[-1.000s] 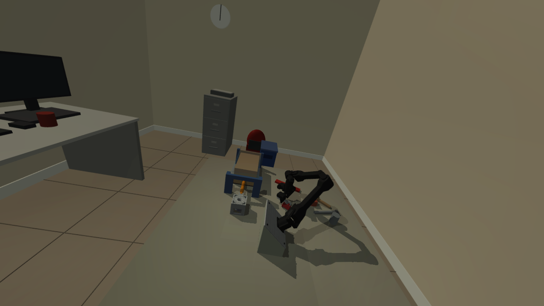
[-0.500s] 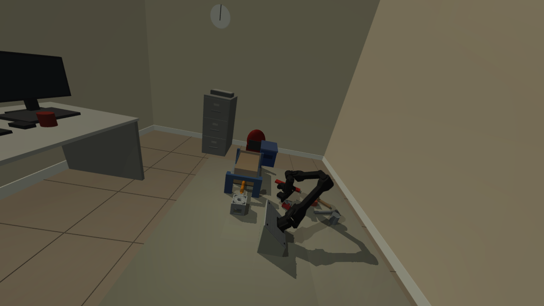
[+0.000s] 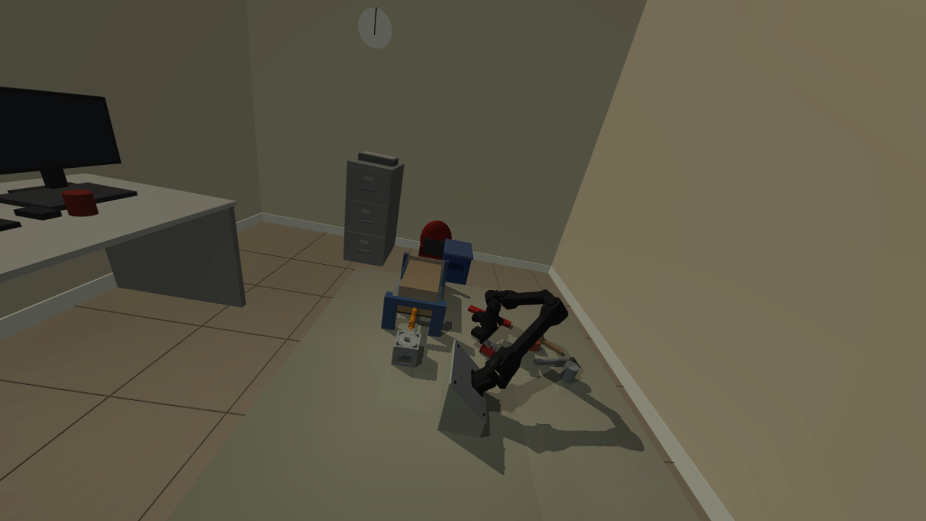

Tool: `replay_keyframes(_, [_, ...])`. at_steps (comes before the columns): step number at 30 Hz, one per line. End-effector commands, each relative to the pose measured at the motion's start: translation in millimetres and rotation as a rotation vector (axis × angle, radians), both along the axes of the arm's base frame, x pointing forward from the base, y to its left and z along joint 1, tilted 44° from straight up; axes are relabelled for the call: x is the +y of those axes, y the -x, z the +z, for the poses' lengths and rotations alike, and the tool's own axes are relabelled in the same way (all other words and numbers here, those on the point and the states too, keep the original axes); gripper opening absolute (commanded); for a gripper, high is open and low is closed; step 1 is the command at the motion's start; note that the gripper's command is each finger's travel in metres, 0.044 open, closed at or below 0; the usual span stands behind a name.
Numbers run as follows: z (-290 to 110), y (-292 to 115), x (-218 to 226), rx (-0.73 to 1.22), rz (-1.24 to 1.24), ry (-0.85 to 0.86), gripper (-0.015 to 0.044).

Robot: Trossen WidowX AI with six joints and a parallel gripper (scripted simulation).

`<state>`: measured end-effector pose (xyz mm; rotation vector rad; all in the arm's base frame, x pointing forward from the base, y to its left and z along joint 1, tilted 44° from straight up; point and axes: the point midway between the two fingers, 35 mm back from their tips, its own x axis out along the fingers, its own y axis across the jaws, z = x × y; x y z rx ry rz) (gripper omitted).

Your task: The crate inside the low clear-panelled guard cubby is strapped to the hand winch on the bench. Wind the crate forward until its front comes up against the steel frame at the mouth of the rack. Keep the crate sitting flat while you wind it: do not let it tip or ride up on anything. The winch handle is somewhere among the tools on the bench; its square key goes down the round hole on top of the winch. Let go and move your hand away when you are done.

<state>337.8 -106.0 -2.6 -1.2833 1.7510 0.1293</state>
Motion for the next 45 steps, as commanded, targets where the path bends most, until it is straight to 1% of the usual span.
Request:
replay_keyframes(1, [0.5,-0.2,0.0,-0.001,-0.001,0.000,0.0180])
replay_keyframes(25, [0.5,-0.2,0.0,-0.001,-0.001,0.000,0.0020])
replay_keyframes(26, [0.5,-0.2,0.0,-0.001,-0.001,0.000,0.0000])
replay_keyframes(31, [2.1,-1.0,1.9,-0.001,-0.001,-0.001,0.0000])
replay_keyframes(35, [24.9,-9.1,28.2,-0.001,0.001,-0.010,0.0000])
replay_keyframes(39, [72.5,-11.9,76.6,0.003,0.000,-0.013,0.0000])
replay_keyframes(43, [105.5,-5.7,105.2,0.006,-0.001,-0.005,0.0000])
replay_keyframes(45, [111.2,-4.1,109.9,0.006,-0.002,-0.003,0.0000])
